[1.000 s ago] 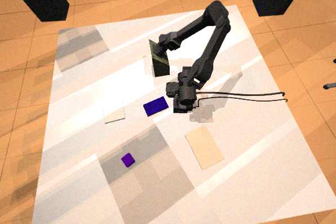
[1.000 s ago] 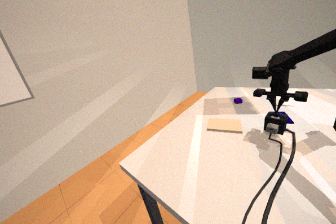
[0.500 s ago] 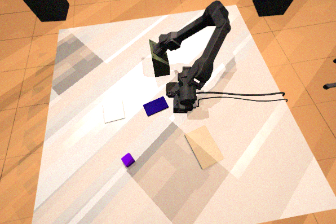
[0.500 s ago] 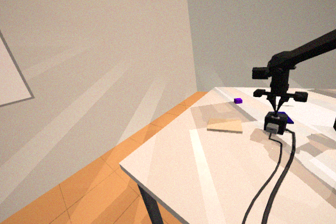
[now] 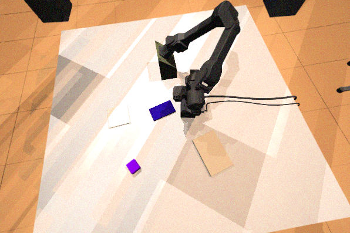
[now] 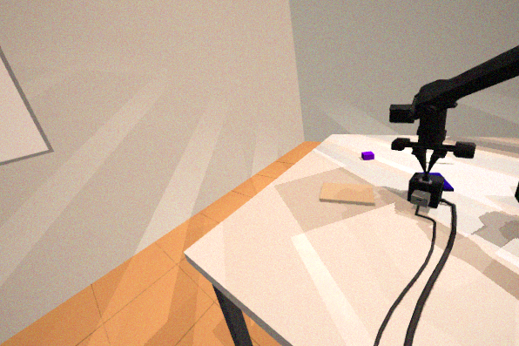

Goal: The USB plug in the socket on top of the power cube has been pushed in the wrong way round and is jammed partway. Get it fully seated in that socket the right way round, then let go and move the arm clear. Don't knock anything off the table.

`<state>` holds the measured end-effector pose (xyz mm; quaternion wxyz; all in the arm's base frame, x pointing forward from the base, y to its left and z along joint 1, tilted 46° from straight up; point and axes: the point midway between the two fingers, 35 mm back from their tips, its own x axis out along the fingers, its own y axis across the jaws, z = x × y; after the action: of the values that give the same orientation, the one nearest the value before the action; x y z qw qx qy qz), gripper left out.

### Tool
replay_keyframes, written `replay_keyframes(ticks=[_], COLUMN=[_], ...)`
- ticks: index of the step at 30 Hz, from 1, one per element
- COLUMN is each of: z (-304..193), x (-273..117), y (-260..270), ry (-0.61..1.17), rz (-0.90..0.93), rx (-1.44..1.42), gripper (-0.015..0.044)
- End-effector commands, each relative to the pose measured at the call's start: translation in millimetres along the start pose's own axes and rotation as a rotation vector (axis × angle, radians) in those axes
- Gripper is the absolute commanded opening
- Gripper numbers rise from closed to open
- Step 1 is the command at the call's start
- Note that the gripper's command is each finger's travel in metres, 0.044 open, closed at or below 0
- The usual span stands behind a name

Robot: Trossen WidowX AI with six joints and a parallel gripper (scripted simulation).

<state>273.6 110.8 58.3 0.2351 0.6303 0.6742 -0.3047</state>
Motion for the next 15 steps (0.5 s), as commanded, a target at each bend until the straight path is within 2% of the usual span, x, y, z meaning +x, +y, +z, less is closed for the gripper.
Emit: replay_keyframes(ticks=[1, 15], z=[-0.3, -0.3], x=[1.2, 2.8], y=[0.0, 0.0], ry=[0.003, 0.003], rz=[0.000, 0.000], rx=[0.004, 0.004], gripper=[0.0000, 0.0000])
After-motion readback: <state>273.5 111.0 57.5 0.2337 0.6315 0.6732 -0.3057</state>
